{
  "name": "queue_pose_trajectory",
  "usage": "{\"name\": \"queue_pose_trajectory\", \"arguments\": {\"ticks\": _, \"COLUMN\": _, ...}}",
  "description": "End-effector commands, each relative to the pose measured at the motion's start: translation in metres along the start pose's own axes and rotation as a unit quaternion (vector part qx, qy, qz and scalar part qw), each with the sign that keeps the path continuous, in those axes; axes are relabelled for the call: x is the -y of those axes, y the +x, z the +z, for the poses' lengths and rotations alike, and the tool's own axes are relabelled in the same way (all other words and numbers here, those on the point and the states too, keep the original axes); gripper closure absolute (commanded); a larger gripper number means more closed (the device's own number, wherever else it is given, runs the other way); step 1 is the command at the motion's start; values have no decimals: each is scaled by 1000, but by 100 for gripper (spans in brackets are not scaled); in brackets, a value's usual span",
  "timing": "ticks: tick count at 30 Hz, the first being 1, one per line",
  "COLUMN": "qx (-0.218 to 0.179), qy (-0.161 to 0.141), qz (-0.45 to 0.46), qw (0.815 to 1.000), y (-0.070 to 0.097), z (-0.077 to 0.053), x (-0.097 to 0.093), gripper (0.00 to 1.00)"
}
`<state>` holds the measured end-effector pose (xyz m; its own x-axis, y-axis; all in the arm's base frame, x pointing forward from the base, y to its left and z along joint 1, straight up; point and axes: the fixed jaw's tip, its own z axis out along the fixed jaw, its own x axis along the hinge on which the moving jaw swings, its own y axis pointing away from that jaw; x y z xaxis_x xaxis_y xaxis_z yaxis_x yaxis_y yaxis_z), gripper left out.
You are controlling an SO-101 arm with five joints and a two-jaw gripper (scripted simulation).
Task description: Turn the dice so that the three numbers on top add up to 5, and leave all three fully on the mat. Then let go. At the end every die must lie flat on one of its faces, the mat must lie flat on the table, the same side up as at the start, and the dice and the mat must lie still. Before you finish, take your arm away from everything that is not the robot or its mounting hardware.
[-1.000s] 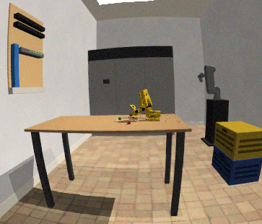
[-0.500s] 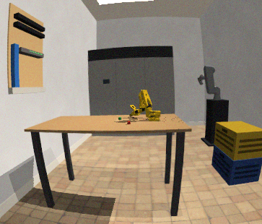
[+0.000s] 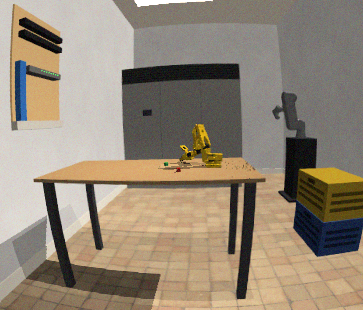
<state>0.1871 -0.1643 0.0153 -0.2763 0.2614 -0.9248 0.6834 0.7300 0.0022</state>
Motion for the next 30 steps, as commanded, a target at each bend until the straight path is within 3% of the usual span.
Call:
{"name": "queue_pose_trajectory", "arguments": {"ticks": 1, "qx": 23, "qy": -5, "qz": 5, "qw": 1000, "y": -9, "z": 2, "x": -3, "gripper": 89}}
{"name": "queue_pose_trajectory", "arguments": {"ticks": 30, "qx": 23, "qy": -5, "qz": 5, "qw": 1000, "y": -9, "z": 2, "x": -3, "gripper": 71}}
